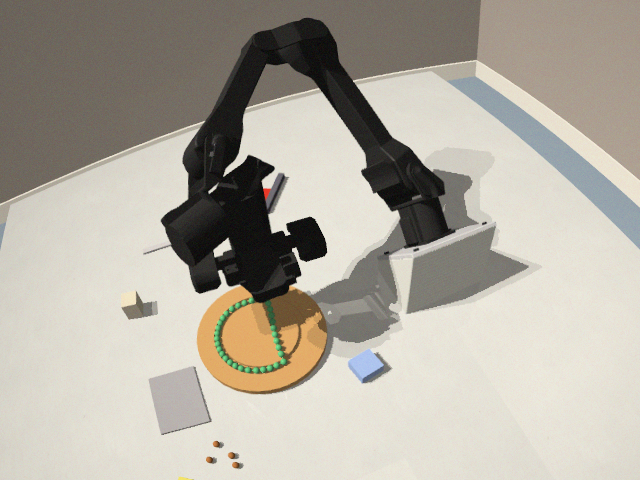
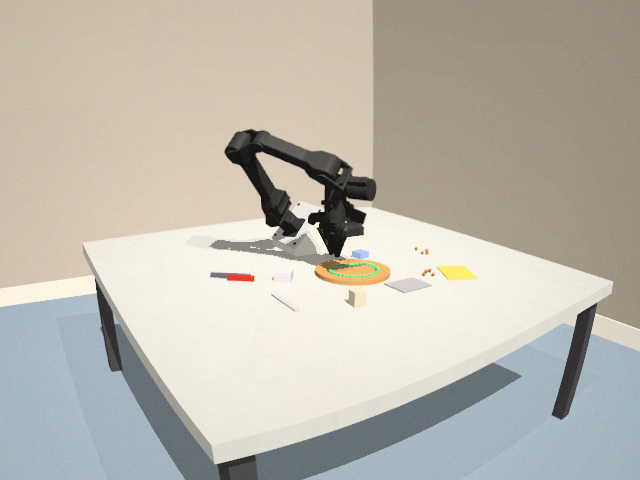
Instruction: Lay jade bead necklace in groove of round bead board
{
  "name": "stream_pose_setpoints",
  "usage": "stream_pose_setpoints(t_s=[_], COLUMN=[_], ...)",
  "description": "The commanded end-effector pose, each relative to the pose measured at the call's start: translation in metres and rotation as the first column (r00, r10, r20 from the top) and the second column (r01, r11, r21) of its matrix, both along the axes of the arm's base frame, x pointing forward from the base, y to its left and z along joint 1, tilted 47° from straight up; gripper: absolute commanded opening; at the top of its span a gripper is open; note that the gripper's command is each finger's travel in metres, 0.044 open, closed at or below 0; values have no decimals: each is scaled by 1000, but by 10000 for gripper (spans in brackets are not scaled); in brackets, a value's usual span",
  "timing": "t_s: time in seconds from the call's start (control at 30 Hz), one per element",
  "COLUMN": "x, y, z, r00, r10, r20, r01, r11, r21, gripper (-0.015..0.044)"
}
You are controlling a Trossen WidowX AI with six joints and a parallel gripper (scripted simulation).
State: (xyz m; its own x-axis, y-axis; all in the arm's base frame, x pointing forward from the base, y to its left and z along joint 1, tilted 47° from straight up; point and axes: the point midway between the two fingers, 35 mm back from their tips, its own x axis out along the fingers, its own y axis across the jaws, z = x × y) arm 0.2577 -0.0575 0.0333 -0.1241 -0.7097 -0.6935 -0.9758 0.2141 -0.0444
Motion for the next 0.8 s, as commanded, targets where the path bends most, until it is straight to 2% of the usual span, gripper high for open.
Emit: stream_pose_setpoints(t_s=[0.0,0.77], x=[-3,-6], y=[-9,-26], z=[-5,-21], r00=[1000,1000], r10=[1,1], r20=[-3,-3], r01=[-1,-1], r11=[1000,1000], r21=[-5,-6], gripper=[120,120])
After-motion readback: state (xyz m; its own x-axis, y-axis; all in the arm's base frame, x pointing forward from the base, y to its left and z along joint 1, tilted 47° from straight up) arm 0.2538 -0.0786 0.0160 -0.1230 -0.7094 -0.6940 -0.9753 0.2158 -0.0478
